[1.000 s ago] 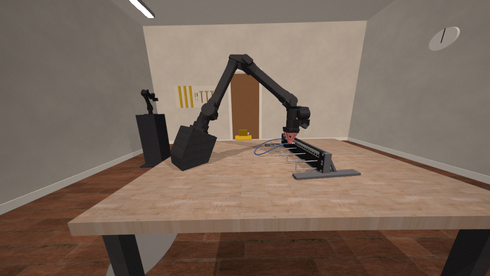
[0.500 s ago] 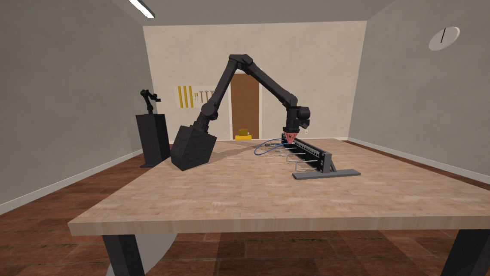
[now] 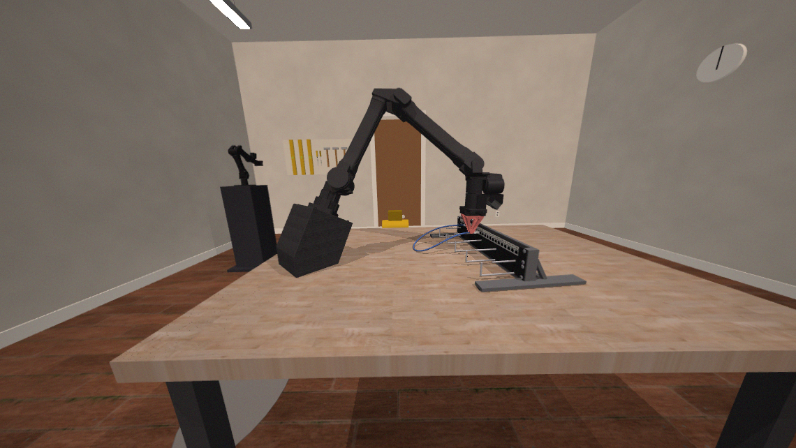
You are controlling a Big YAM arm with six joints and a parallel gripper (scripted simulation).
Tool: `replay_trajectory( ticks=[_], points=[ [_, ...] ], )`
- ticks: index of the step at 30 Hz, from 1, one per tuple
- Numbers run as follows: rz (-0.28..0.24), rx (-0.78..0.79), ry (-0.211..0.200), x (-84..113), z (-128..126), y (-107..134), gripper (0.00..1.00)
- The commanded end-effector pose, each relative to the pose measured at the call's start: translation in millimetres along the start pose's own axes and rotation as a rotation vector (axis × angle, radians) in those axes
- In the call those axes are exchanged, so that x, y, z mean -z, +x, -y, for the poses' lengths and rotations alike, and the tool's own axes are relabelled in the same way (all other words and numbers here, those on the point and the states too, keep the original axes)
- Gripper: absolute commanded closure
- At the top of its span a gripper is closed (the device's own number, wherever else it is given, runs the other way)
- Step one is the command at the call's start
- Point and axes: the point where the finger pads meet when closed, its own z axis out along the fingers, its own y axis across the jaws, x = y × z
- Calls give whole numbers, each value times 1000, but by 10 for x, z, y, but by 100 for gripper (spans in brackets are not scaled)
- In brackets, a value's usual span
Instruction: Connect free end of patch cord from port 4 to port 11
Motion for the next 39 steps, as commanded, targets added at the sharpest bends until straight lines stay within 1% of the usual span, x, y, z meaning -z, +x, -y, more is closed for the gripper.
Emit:
replay_trajectory(
  ticks=[1,13,22,39],
  points=[
    [25,16,-1,43,-102,-210,100],
    [19,14,-2,16,-95,-168,100],
    [25,15,-1,38,-101,-220,100],
    [20,14,-2,35,-101,-207,100]
  ],
)
